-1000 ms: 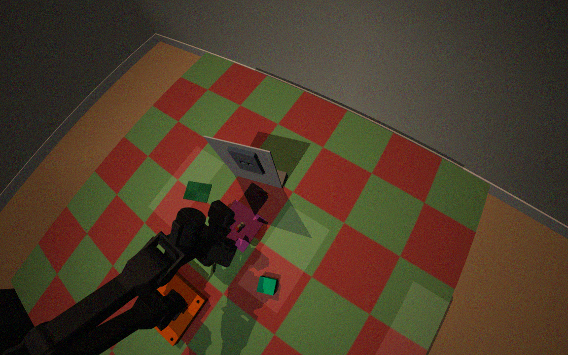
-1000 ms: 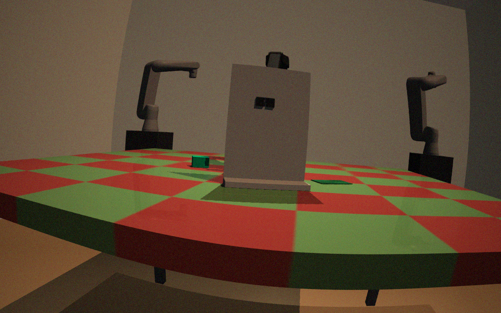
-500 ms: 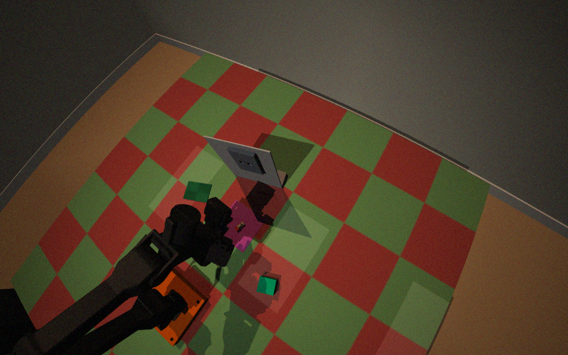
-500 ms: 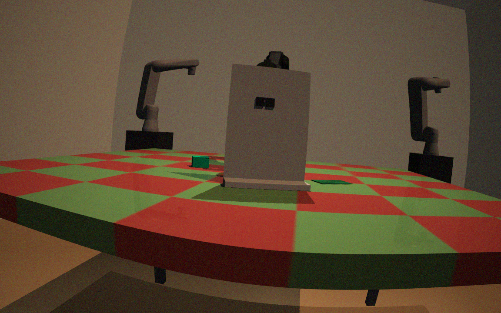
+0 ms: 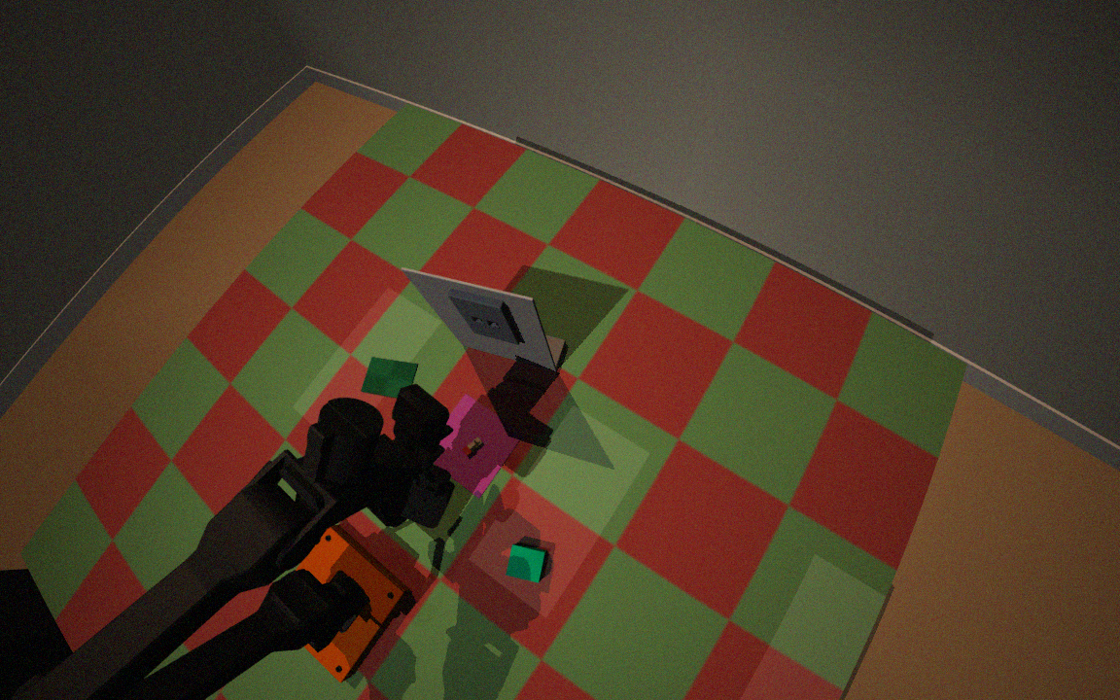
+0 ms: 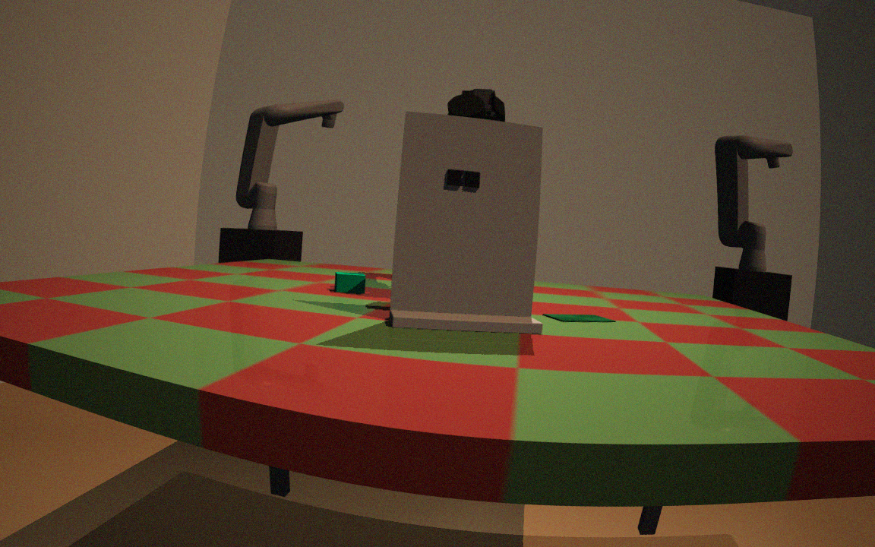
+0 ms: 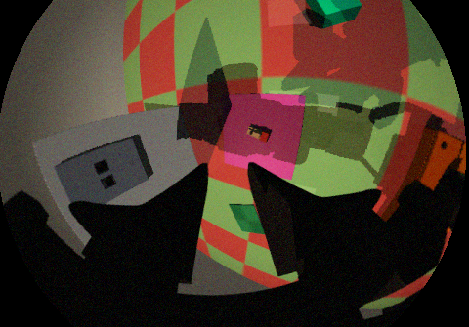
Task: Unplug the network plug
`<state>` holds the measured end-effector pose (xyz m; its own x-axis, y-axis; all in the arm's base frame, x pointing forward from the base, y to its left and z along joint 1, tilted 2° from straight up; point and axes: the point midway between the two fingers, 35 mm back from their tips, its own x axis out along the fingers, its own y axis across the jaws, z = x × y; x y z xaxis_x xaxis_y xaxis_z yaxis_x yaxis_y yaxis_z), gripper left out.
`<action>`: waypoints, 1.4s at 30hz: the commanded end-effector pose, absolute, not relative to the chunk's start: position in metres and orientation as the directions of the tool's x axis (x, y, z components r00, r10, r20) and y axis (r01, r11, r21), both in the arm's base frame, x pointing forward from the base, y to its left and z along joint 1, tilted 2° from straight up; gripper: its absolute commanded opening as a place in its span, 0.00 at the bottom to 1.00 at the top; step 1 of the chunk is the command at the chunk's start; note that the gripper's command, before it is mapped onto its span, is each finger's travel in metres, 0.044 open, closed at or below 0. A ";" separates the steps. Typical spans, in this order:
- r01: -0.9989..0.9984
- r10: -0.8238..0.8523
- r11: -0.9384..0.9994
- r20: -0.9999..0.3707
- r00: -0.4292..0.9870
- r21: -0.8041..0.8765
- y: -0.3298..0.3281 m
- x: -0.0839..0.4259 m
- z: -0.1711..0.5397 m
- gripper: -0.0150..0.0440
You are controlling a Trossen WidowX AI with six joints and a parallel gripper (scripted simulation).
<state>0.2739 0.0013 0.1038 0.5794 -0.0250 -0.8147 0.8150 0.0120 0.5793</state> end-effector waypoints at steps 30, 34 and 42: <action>0.813 -0.026 0.011 -0.813 0.582 0.582 0.003 0.274 0.174 0.52; 0.813 -0.027 0.010 -0.812 0.583 0.583 0.003 0.274 0.186 0.52; 0.812 -0.027 0.010 -0.811 0.584 0.584 0.004 0.272 0.210 0.52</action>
<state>0.2722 0.0042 0.1973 0.5789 -0.0235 -0.8151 0.8154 0.0129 0.5787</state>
